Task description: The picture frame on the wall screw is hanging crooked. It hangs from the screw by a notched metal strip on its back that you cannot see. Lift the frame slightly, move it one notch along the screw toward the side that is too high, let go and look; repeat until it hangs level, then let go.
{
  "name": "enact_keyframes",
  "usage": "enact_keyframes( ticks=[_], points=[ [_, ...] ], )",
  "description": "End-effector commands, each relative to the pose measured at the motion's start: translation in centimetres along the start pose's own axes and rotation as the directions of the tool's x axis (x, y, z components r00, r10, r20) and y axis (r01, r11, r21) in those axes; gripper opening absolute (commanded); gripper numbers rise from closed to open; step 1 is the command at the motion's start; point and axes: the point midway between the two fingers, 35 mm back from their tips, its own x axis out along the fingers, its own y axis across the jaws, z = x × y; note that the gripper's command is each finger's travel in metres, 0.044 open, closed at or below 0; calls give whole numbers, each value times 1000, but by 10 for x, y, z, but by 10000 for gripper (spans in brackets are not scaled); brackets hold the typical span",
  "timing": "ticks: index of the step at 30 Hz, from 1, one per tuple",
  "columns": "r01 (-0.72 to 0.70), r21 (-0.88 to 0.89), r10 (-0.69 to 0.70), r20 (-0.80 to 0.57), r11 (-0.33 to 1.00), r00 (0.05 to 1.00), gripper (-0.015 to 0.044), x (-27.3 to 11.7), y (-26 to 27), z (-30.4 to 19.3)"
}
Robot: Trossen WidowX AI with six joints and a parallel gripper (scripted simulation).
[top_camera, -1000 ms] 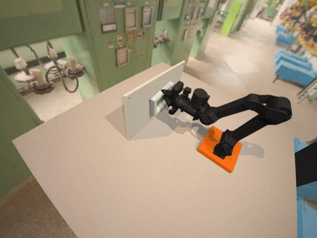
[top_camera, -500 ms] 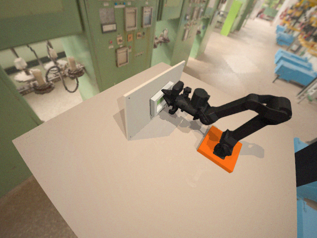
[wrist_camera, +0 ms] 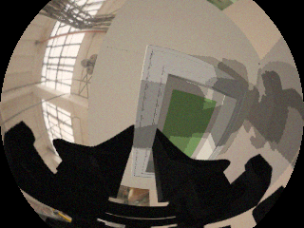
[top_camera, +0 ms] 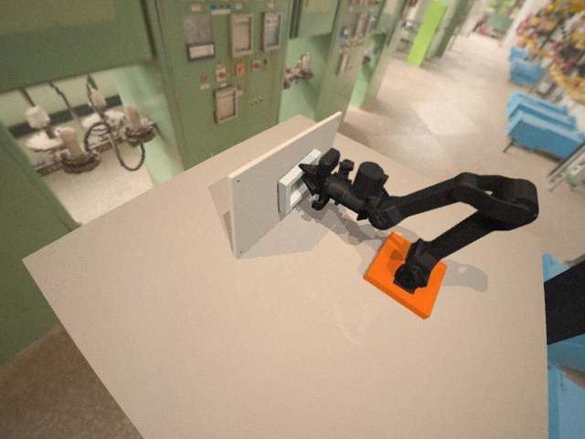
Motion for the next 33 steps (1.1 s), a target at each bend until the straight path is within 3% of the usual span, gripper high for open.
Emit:
enact_keyframes(
  ticks=[1, 33],
  points=[
    [-13, 3, 13, -2, 1000, 1000, 0, 0, 4, 0],
    [-13, 3, 13, -2, 1000, 1000, 0, 0, -4, 0]
  ],
)
